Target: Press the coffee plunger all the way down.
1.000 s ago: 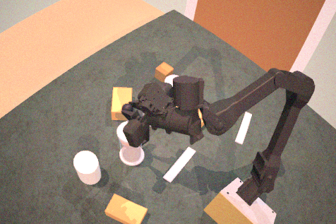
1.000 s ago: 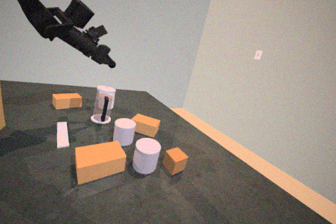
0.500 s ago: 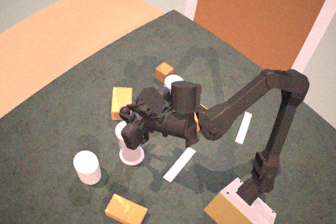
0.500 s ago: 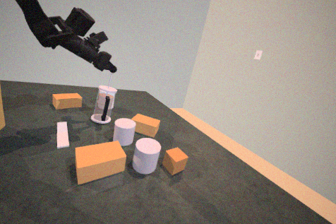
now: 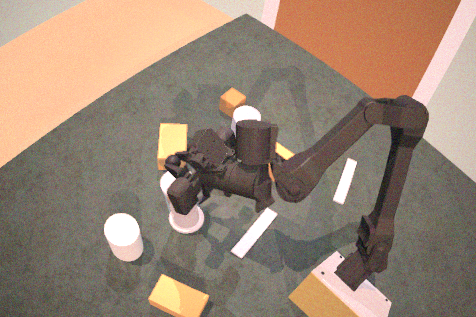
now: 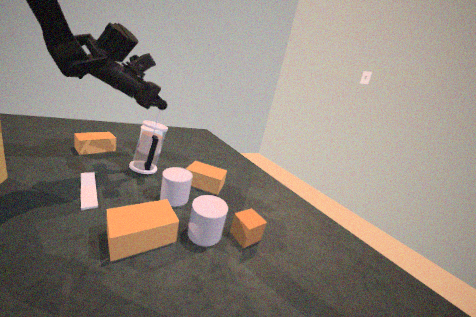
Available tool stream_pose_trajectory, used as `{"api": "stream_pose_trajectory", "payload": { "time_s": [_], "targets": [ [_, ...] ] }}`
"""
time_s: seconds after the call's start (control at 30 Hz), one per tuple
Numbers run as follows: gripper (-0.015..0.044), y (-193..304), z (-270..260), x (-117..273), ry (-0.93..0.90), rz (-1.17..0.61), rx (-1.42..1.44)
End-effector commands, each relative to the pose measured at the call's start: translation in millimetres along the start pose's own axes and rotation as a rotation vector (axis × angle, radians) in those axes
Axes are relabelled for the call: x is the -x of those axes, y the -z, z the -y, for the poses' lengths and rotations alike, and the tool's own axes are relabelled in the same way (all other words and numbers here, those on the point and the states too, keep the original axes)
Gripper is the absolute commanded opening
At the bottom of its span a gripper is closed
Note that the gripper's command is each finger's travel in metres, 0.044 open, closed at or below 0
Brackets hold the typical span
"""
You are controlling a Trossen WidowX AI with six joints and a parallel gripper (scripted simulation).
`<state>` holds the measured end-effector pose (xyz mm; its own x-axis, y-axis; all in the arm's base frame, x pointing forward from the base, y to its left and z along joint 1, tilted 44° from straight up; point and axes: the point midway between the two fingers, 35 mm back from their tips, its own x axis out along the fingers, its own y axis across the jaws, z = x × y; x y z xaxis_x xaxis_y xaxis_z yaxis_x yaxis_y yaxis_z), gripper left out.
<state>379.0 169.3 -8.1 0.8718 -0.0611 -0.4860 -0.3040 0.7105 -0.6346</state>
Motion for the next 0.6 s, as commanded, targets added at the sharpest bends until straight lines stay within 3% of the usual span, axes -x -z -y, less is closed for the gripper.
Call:
{"api": "stream_pose_trajectory", "payload": {
  "time_s": [0.0, 0.57],
  "targets": [
    [0.0125, 33.4, 1.1, -9.8, 0.01, -0.096, 0.038],
    [0.0125, 28.4, 0.4, -15.5, 0.01, -0.096, 0.037]
  ]
}}
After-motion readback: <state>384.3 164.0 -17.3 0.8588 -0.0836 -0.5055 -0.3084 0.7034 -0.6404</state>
